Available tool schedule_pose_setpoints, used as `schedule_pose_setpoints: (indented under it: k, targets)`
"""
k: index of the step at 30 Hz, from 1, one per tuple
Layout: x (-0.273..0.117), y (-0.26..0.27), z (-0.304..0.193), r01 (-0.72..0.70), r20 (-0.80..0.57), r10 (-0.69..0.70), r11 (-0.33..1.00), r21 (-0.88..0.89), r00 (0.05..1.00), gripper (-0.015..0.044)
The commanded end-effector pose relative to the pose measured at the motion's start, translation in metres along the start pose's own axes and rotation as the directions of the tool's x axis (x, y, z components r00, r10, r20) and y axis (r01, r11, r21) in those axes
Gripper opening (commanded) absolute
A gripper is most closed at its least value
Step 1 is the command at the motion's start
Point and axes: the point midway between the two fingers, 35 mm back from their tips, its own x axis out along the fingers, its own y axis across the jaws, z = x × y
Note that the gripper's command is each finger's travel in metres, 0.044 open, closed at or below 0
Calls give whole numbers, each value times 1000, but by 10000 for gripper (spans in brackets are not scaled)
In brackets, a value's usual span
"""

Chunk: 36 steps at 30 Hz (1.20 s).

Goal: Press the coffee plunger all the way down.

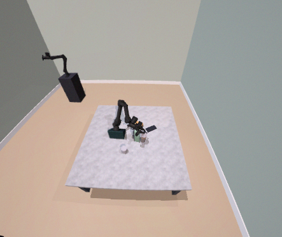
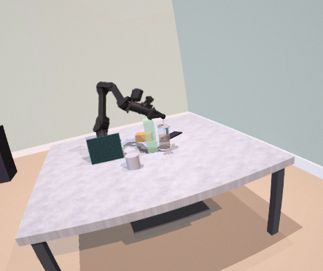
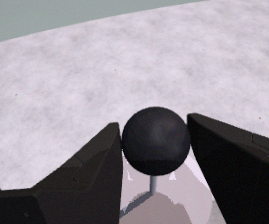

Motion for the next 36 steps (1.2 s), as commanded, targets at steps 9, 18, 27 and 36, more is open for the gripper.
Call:
schedule_pose_setpoints:
  k: [9, 18, 27, 36]
  targets:
    - [14, 0, -23, 0, -38, 1, 1000, 23, 999, 126]
    - [18, 0, -21, 0, -38, 1, 1000, 23, 999, 126]
    - [21, 1, -19, 0, -38, 1, 1000, 23, 999, 126]
    - [23, 1, -17, 0, -38, 1, 1000, 23, 999, 126]
